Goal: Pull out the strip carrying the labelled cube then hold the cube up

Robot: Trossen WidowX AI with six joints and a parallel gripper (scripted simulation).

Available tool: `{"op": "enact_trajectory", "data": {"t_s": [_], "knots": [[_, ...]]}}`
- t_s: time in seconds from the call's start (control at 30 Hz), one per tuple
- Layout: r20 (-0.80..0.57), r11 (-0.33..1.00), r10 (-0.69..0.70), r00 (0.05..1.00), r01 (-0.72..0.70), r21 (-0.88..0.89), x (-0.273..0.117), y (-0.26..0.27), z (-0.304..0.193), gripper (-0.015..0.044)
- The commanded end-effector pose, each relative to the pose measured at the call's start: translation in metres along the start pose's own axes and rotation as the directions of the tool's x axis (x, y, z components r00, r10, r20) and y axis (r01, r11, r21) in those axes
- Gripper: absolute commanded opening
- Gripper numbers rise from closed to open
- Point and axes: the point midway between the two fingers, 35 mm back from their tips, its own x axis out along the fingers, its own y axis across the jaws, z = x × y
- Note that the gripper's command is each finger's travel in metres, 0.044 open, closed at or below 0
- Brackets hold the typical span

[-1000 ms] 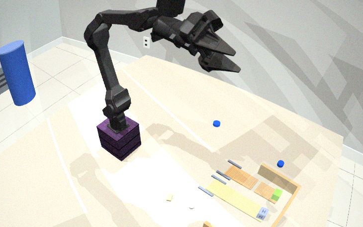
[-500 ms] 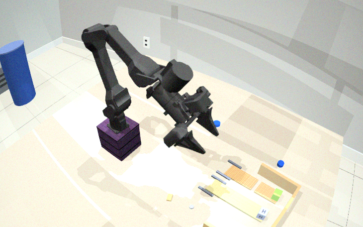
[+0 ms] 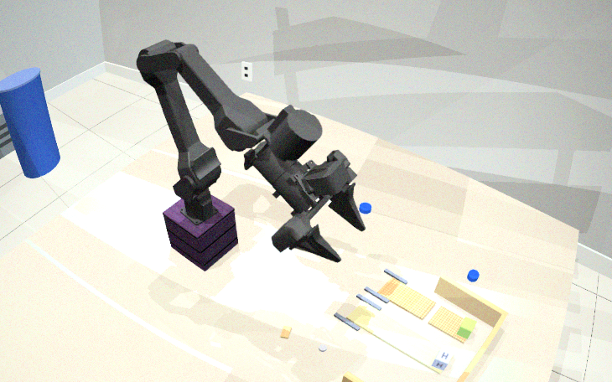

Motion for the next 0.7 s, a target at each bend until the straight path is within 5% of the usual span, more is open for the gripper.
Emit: {"op": "enact_trajectory", "data": {"t_s": [0.0, 0.07, 0.33, 0.57, 0.67], "knots": [[0.002, 1.000, 0.003, 1.000, -0.003, 0.004, 0.000, 0.001, 0.000, 0.0400], [0.002, 1.000, 0.003, 1.000, -0.003, 0.004, 0.000, 0.001, 0.000, 0.0400], [-0.300, 0.997, 0.017, 0.954, 0.006, 0.073, 0.043, 0.007, 0.000, 0.0190], [-0.579, 0.991, 0.016, 0.815, 0.063, 0.116, 0.086, 0.012, -0.014, 0.0006], [-0.681, 0.988, 0.013, 0.732, 0.096, 0.122, 0.102, 0.014, -0.024, 0.0000]]}}
